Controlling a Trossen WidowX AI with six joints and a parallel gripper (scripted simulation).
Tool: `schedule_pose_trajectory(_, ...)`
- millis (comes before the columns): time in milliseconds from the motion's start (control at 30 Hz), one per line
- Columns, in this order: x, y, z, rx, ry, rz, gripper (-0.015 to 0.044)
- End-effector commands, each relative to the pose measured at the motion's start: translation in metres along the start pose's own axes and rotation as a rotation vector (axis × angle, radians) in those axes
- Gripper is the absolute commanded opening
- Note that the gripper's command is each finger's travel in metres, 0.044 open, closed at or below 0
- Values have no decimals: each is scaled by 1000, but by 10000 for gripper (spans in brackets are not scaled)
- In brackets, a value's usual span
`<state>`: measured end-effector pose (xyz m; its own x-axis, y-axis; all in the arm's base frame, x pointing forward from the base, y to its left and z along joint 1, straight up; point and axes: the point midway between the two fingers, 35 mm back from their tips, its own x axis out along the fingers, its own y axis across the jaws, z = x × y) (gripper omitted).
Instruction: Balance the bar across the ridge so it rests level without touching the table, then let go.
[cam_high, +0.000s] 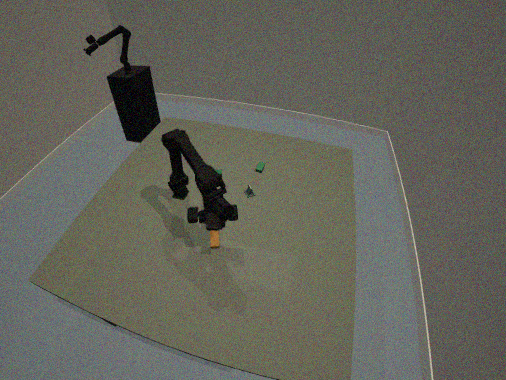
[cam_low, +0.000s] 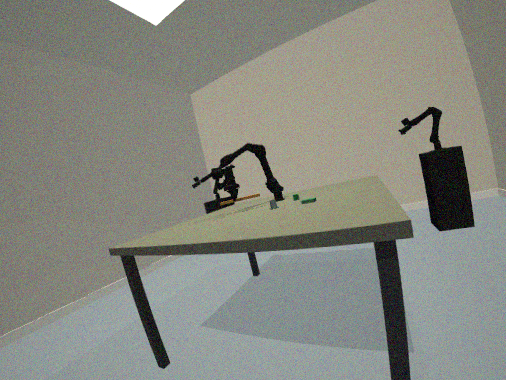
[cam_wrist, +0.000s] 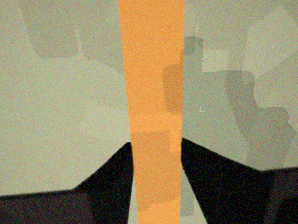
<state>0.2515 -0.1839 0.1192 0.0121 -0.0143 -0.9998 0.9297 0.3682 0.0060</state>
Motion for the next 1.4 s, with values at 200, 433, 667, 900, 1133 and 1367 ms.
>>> schedule_pose_trajectory(200,-26,-1,-3,6,-5,8,0)
schedule_pose_trajectory(433,-26,17,-11,103,-3,10,0)
schedule_pose_trajectory(667,-27,39,-25,228,-1,12,0)
schedule_pose_trajectory(900,-27,60,-40,353,1,13,0)
schedule_pose_trajectory(1133,-28,79,-58,480,4,15,0)
schedule_pose_trajectory(1367,-28,97,-78,608,7,15,0)
